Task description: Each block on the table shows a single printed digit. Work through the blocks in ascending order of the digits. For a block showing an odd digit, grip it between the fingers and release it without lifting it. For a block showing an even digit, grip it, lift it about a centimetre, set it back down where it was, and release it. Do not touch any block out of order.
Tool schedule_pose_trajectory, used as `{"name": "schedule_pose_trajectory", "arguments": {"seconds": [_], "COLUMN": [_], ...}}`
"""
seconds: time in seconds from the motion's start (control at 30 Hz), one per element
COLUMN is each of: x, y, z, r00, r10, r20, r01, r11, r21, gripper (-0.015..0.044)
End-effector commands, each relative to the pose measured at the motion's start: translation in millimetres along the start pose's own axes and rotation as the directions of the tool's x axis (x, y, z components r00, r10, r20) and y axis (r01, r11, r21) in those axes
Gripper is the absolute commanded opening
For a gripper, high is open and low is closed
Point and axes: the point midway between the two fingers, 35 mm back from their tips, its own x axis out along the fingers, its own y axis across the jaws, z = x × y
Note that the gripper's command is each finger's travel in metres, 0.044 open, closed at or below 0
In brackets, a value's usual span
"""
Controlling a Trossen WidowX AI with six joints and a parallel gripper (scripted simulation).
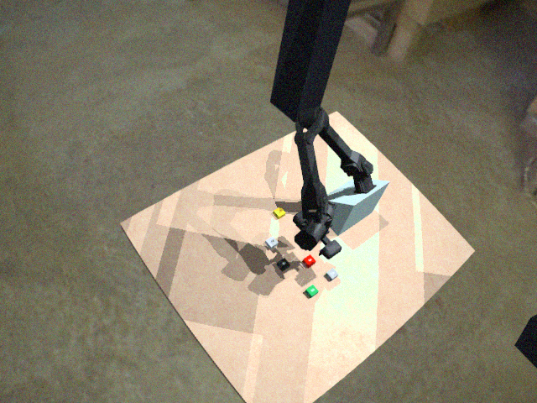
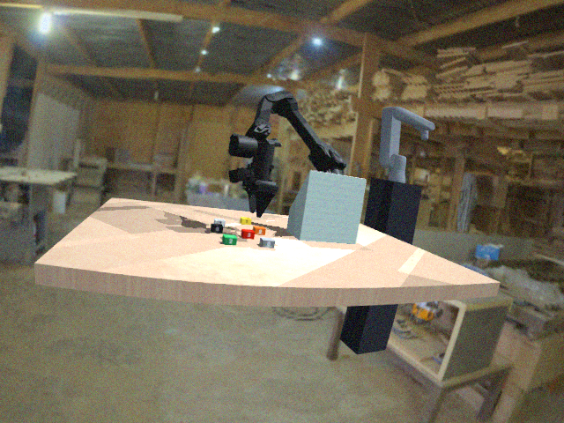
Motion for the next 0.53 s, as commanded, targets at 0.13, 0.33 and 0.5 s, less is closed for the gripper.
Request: {"name": "schedule_pose_trajectory", "arguments": {"seconds": [0.13,0.33,0.5], "x": [-43,-64,-64], "y": [111,176,176], "z": [10,-12,-12], "r00": [1.0,1.0,1.0], "r10": [0.023,-0.011,-0.011], "r20": [0.003,0.0,0.0], "r01": [-0.023,0.011,0.011], "r11": [1.0,1.0,1.0], "r21": [-0.012,-0.001,-0.001], "gripper": [0.04,0.04,0.04]}}
